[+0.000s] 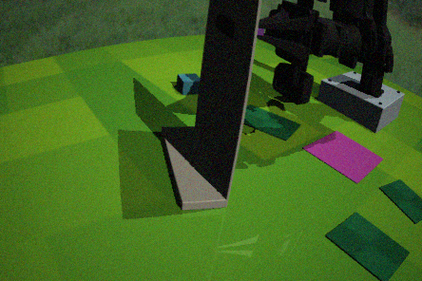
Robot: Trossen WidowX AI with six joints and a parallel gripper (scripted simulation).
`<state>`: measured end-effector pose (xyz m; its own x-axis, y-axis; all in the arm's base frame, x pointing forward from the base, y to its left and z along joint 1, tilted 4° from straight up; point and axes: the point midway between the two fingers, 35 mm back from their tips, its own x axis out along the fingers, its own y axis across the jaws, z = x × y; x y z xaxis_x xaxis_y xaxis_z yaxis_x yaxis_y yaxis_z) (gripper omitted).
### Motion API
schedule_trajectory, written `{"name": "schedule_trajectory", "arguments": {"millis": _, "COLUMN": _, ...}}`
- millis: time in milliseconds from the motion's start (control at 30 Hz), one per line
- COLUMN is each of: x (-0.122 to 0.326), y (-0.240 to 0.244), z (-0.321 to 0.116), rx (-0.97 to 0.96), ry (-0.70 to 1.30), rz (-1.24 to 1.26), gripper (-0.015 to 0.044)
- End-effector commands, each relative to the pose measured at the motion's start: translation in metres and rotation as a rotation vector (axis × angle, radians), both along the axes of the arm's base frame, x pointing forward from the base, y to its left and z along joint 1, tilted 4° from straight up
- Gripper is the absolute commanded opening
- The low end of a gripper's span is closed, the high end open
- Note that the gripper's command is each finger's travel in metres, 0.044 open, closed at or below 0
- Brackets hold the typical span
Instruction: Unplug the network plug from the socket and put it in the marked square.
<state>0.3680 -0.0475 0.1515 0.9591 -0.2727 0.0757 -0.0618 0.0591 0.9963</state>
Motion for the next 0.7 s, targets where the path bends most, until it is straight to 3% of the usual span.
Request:
{"name": "schedule_trajectory", "arguments": {"millis": 0, "x": -0.003, "y": 0.002, "z": -0.001, "rx": 0.003, "ry": 0.000, "rz": 0.000, "gripper": 0.0000}}
{"name": "schedule_trajectory", "arguments": {"millis": 667, "x": -0.015, "y": 0.010, "z": -0.002, "rx": 0.003, "ry": 0.001, "rz": 0.000, "gripper": 0.0000}}
